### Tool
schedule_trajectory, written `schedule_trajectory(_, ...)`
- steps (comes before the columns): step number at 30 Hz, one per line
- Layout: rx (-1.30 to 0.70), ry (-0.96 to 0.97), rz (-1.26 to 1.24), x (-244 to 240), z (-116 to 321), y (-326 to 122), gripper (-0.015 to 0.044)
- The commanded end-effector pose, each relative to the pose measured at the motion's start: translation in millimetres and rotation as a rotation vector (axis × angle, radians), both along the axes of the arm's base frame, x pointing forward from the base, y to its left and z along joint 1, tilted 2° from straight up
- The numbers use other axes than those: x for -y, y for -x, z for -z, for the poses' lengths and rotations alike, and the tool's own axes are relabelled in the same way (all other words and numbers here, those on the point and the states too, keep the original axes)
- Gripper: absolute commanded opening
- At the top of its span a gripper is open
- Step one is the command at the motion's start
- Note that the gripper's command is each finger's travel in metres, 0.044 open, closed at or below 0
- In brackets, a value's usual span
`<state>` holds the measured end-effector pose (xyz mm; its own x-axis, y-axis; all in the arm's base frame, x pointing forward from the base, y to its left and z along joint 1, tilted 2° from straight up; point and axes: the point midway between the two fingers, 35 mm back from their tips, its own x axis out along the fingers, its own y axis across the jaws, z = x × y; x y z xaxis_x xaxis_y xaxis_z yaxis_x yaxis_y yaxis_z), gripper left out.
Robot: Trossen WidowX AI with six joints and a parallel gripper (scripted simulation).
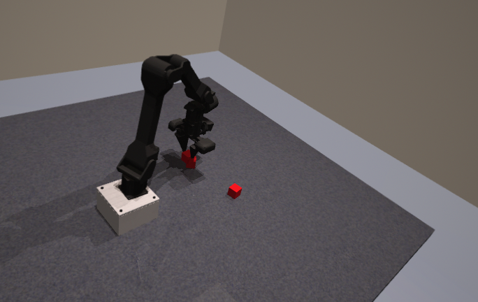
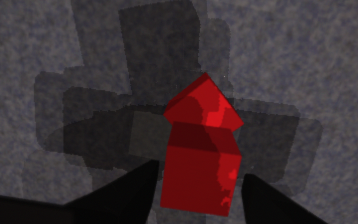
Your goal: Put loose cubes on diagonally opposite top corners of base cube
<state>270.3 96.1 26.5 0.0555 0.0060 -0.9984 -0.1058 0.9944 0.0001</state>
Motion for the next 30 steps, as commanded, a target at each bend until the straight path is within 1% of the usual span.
schedule_trajectory(1, 0.006, -0.002, 0.0, -1, -8, -2, 0.0205)
schedule_trajectory(13, 0.006, -0.002, 0.0, -1, -25, -1, 0.0205)
schedule_trajectory(15, 0.003, -0.004, 0.011, 2, -22, -1, 0.0258)
schedule_trajectory(16, 0.001, -0.007, 0.026, 4, -23, -3, 0.0265)
schedule_trajectory(24, -0.013, -0.032, 0.287, 38, -32, -23, 0.0265)
schedule_trajectory(30, -0.012, -0.043, 0.552, 72, -41, -39, 0.0265)
